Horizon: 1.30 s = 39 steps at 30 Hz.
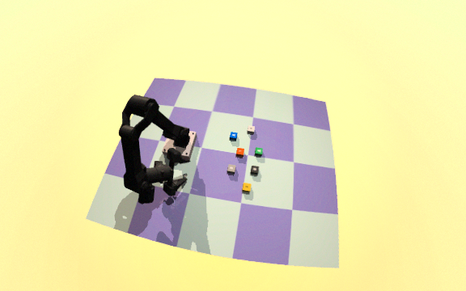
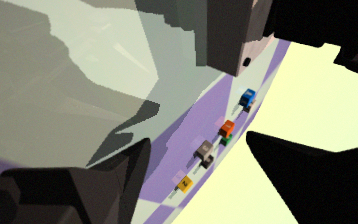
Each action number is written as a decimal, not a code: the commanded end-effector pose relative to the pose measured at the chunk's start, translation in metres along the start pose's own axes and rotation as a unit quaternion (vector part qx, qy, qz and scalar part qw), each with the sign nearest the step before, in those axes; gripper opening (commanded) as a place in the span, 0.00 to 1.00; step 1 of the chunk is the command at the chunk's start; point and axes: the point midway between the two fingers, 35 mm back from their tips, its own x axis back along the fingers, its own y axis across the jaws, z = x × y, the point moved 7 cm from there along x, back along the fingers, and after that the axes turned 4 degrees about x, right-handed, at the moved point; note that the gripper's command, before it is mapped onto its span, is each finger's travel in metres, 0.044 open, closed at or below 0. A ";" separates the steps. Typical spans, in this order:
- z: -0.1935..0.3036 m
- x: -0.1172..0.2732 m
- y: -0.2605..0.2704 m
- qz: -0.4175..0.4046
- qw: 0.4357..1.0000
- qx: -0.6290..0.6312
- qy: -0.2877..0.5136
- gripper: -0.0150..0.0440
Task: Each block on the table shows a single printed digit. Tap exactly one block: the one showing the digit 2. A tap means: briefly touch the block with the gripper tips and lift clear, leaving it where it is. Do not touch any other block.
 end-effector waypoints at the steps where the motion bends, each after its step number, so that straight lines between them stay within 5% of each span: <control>1: 0.001 0.000 0.000 0.000 1.000 0.003 -0.002 0.93; 9: 0.043 -0.015 -0.008 0.018 0.960 0.244 -0.139 0.93; 17: 0.096 -0.034 -0.027 0.070 0.790 0.556 -0.249 0.93; 28: 0.161 -0.070 -0.081 0.177 0.386 0.845 -0.325 0.93; 39: 0.200 -0.106 -0.163 0.268 -0.093 0.906 -0.314 0.93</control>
